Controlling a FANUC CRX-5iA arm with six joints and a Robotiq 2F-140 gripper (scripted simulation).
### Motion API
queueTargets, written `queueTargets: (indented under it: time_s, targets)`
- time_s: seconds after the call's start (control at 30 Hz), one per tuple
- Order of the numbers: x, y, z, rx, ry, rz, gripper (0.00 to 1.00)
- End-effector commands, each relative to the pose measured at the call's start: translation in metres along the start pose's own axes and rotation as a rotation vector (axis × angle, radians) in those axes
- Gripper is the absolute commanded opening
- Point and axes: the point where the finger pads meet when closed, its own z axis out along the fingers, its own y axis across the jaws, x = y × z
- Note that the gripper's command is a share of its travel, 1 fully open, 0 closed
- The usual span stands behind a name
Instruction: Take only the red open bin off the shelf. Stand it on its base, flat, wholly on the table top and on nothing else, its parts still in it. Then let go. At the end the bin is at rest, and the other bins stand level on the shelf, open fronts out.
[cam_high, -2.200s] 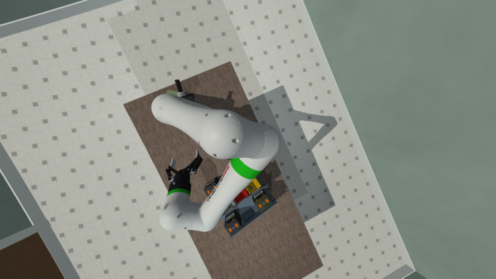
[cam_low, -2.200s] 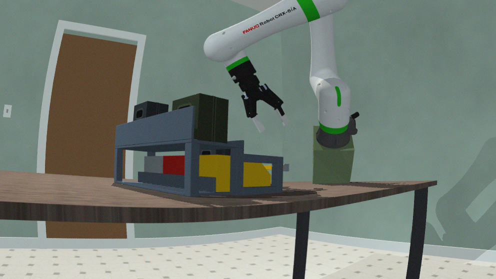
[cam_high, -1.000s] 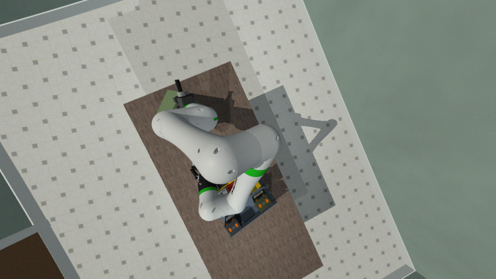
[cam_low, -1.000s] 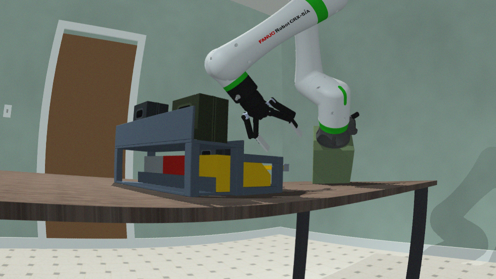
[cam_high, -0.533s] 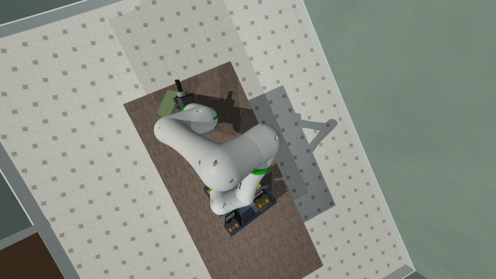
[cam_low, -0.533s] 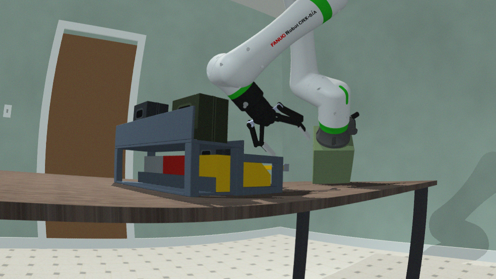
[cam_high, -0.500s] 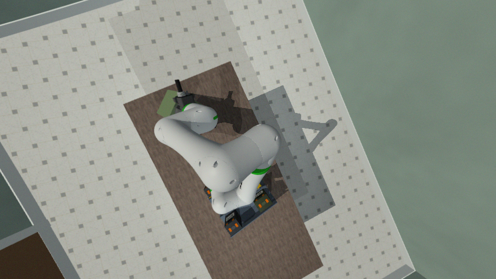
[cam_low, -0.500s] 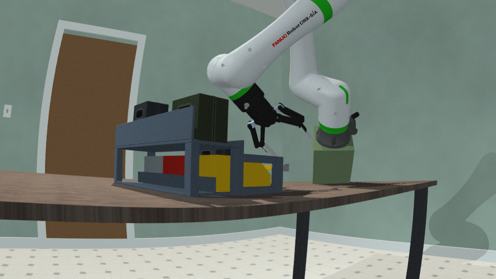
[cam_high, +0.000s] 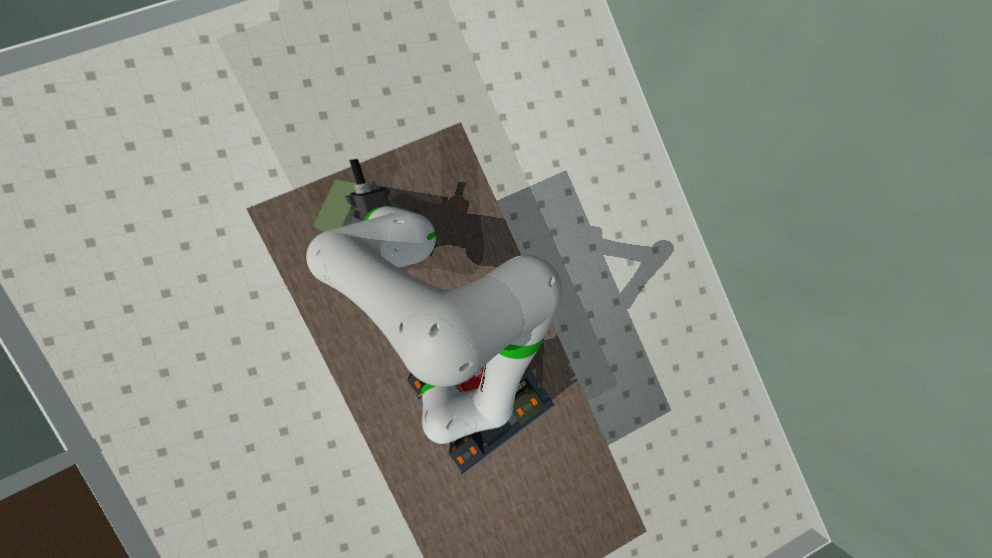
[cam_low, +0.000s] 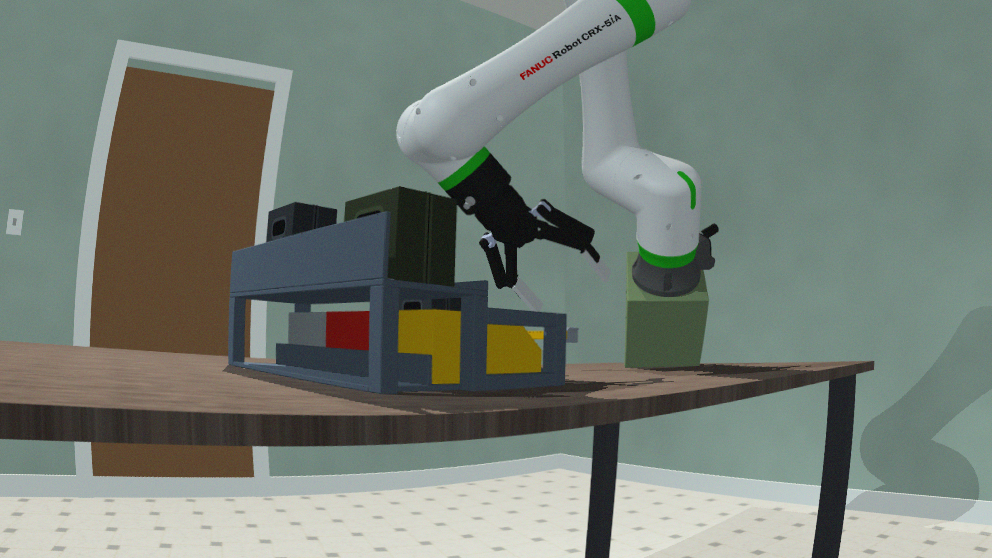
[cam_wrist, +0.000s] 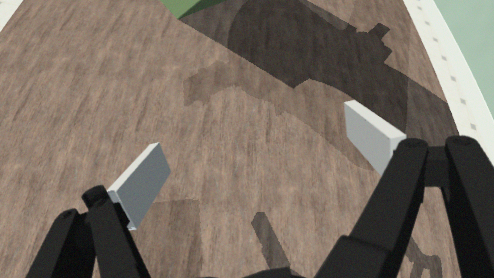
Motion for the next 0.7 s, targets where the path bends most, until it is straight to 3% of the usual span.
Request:
queueTargets:
  time_s: [0.0, 0.27, 0.43, 0.67]
  targets:
    - [-0.007, 0.001, -0.009, -0.016, -0.025, 0.054, 1.0]
    - [-0.007, 0.001, -0.009, -0.016, -0.025, 0.054, 1.0]
    - [-0.035, -0.001, -0.05, -0.069, -0.148, 0.277, 1.0]
    - [-0.035, -0.001, -0.05, -0.069, -0.148, 0.277, 1.0]
